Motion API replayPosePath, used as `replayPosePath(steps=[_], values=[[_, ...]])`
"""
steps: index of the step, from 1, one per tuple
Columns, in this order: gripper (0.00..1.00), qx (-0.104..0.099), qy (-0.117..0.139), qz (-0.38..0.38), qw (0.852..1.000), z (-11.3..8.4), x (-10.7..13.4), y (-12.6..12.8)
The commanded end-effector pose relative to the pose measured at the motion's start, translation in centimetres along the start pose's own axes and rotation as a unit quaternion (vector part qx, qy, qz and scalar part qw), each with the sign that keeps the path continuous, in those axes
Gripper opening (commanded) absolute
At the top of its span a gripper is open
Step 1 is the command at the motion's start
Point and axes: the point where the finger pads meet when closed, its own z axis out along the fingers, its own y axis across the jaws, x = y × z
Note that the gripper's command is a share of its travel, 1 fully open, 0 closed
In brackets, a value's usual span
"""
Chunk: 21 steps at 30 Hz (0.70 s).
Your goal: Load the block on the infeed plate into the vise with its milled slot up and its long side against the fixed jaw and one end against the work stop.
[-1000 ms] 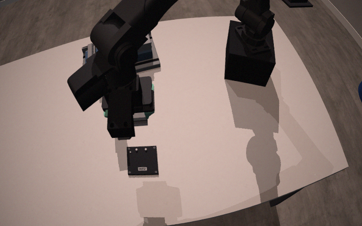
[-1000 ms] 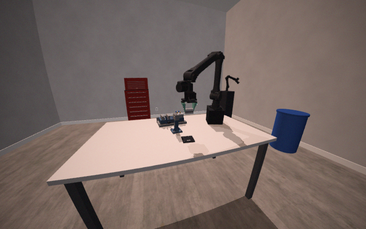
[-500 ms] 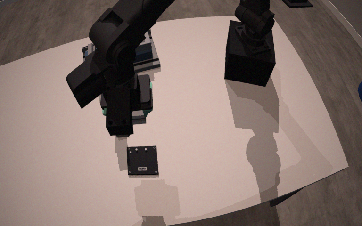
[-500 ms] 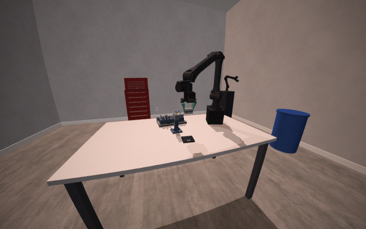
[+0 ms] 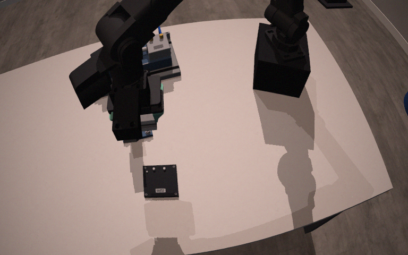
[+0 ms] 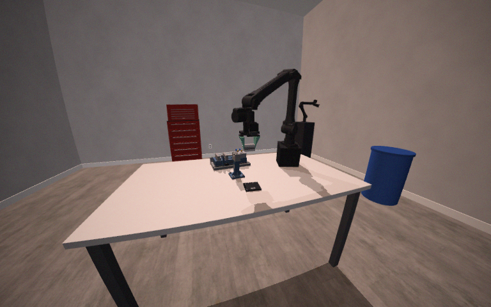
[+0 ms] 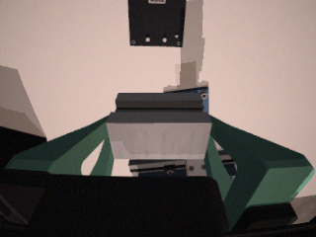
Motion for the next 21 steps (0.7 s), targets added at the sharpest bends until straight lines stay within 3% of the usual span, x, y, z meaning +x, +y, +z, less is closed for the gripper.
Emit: replayPosePath(steps=[1, 21], values=[[0.0, 0.034, -0.02, -0.011, 0.999, -2.8, -0.4, -3.4], [0.0, 0.037, -0.016, -0.045, 0.998, -2.6, 5.7, -6.2]])
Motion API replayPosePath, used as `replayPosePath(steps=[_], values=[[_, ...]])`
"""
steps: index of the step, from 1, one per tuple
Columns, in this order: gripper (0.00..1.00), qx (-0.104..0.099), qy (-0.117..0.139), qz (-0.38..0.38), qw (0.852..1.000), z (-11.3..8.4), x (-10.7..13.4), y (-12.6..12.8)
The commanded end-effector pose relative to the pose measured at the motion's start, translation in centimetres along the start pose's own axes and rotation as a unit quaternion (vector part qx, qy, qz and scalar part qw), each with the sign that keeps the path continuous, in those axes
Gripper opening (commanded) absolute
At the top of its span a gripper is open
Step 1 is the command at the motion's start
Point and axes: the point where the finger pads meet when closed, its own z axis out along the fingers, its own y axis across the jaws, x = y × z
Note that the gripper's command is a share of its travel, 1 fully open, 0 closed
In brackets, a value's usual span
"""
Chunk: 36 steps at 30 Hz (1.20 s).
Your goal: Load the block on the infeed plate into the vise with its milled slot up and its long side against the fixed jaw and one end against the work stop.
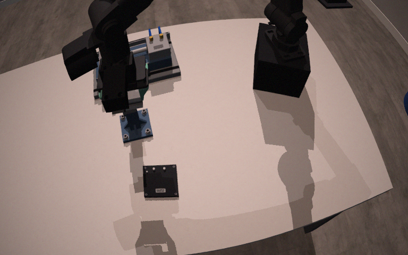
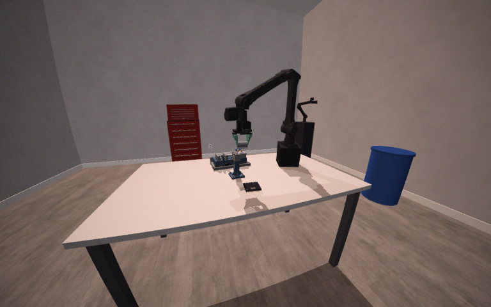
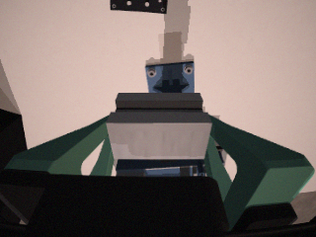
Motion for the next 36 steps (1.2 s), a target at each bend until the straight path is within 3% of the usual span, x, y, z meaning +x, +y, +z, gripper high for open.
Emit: replayPosePath(steps=[1, 8, 20, 28, 36], values=[[0.0, 0.032, -0.012, -0.017, 0.999, -2.1, 0.9, -3.2], [0.0, 0.039, -0.012, -0.027, 0.999, -2.6, 2.5, -3.8], [0.0, 0.011, -0.005, -0.041, 0.999, -0.5, 6.7, -2.2], [0.0, 0.021, -0.006, -0.048, 0.999, -1.4, 7.5, -3.0], [0.0, 0.014, -0.005, -0.051, 0.999, -0.8, 8.4, -2.6]])
